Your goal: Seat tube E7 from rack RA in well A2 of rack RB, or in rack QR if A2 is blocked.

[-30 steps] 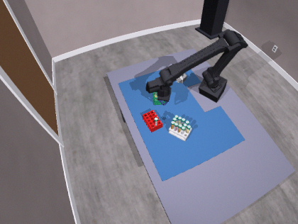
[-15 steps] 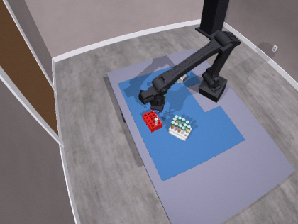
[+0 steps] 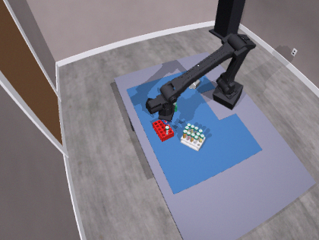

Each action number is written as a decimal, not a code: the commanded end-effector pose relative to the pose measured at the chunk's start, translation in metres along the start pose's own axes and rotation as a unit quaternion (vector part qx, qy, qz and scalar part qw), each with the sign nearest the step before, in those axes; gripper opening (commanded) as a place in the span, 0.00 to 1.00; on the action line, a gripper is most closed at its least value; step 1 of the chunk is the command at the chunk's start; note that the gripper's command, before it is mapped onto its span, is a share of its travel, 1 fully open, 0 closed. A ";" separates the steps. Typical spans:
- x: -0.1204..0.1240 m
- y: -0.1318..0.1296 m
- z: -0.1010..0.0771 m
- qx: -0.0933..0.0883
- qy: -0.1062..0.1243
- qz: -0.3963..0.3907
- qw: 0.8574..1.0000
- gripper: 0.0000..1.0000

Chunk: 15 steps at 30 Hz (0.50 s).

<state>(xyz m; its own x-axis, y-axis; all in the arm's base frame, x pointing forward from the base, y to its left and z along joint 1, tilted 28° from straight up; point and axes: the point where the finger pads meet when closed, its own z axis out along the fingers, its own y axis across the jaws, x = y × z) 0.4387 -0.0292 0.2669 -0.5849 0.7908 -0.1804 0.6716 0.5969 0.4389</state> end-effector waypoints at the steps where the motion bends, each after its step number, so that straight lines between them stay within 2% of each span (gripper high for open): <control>1: 0.005 -0.001 -0.012 -0.011 -0.009 -0.009 1.000 0.30; 4: 0.003 -0.002 -0.011 -0.014 -0.013 -0.008 1.000 0.30; 6: 0.005 -0.005 0.008 -0.002 -0.001 -0.004 1.000 0.30; 8: 0.005 -0.005 0.008 -0.002 -0.001 -0.004 1.000 0.30; 15: 0.008 -0.006 0.027 -0.001 0.002 -0.001 1.000 0.30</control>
<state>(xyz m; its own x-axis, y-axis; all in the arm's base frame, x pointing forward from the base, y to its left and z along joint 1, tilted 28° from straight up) 0.4370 -0.0259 0.2502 -0.5884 0.7882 -0.1802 0.6684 0.5996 0.4401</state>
